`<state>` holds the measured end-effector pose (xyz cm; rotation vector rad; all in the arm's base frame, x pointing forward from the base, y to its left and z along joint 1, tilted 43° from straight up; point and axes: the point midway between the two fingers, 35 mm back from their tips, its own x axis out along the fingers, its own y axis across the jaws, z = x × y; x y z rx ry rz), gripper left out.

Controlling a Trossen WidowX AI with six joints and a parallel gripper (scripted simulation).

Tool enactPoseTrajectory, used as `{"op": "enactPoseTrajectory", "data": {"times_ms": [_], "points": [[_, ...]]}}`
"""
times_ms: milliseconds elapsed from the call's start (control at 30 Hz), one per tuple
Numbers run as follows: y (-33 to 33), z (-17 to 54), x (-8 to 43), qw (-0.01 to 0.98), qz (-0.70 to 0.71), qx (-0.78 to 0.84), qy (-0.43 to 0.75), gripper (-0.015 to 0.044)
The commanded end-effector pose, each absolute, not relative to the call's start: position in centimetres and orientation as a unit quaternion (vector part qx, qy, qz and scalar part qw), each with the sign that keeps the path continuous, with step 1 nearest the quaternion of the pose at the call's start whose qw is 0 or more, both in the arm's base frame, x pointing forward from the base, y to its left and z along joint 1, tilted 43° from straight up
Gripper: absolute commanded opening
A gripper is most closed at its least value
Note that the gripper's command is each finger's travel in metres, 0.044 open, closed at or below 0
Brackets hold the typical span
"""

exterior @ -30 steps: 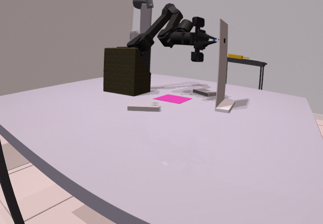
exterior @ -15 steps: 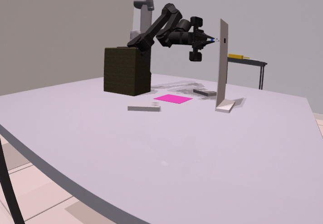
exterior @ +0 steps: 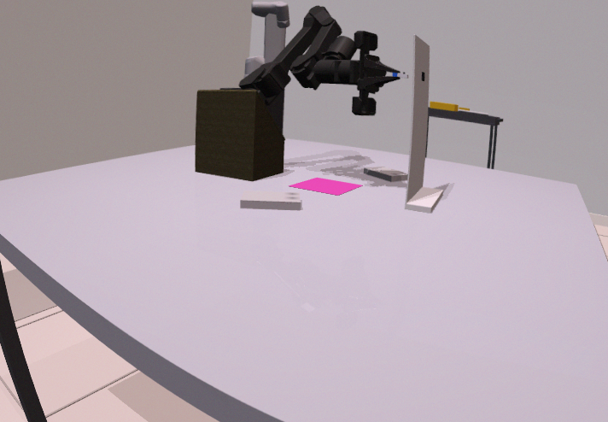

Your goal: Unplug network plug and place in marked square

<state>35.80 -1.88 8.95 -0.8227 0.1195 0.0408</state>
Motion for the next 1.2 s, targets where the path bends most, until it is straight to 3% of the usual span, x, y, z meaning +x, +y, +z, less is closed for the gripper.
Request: {"op": "enactPoseTrajectory", "data": {"times_ms": [0, 1167], "points": [[-1.8, 8.9, 35.5, 0.914, 0.022, -0.4, 0.058, 0.0], [-2.4, 8.6, 33.3, 0.914, 0.023, -0.4, 0.059, 0.0]]}}
